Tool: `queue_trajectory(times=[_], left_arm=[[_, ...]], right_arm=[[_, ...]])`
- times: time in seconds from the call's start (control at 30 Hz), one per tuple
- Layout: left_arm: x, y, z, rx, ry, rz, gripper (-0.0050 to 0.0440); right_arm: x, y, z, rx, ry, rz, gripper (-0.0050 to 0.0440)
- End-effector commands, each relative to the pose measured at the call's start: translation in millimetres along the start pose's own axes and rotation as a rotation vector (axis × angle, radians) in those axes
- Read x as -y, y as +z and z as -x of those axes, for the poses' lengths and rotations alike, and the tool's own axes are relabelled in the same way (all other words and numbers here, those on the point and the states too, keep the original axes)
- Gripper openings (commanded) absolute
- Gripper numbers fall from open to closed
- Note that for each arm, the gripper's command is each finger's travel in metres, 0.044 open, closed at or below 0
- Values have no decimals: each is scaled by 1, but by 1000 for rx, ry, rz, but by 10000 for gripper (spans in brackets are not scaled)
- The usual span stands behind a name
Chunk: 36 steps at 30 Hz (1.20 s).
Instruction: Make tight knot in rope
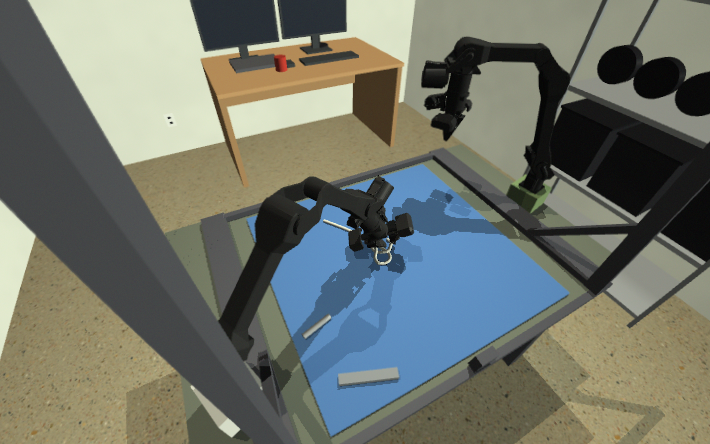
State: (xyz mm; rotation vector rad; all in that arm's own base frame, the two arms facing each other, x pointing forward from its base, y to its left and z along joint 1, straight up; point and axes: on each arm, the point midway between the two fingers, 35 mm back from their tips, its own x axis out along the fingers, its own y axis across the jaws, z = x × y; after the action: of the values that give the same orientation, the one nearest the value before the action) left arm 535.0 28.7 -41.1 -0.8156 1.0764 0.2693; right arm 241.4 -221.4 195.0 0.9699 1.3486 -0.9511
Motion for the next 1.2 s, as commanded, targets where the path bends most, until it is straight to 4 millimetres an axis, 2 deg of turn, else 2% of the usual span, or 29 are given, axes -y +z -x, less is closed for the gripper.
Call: queue_trajectory(times=[0.0, 0.3, 0.77, 1.17], left_arm=[[5, 5, 5, 18, -8, -2, 125], [5, 5, 5, 18, -8, -2, 112], [5, 5, 5, 18, -8, -2, 20], [5, 5, 5, 18, -8, -2, 20]], right_arm=[[1, -1, 8, 22, 9, 2, 85], [1, -1, 8, 22, 9, 2, 85], [1, -1, 8, 22, 9, 2, 85], [1, -1, 8, 22, 9, 2, 85]])
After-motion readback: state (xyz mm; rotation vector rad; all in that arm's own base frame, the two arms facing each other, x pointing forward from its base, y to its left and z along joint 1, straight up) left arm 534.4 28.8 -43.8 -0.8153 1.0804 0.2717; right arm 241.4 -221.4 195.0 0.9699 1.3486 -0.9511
